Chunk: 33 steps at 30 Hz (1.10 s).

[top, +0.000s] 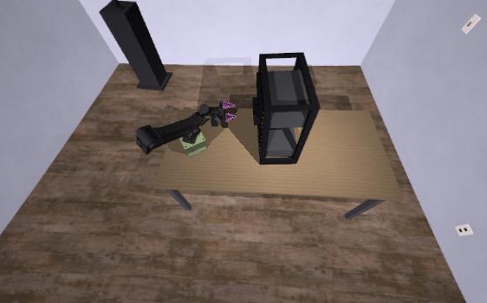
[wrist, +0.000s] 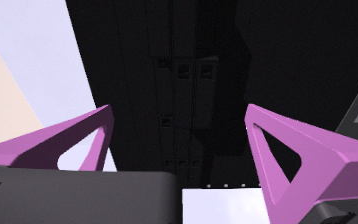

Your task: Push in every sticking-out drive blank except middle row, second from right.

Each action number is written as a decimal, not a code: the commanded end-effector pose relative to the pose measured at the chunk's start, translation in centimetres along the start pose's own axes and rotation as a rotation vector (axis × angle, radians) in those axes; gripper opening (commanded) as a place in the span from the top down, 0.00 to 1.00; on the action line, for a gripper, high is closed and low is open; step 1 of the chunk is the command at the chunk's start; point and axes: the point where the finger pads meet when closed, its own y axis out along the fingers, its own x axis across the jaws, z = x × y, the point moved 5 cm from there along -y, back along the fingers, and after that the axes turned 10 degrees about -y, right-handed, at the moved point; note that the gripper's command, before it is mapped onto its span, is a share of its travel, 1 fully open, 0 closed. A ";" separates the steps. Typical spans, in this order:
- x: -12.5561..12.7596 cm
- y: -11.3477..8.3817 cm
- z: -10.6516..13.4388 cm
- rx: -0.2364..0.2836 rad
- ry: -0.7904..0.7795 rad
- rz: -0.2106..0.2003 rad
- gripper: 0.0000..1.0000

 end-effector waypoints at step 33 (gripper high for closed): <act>0.7 3.6 1.6 -0.034 0.040 -0.021 0.00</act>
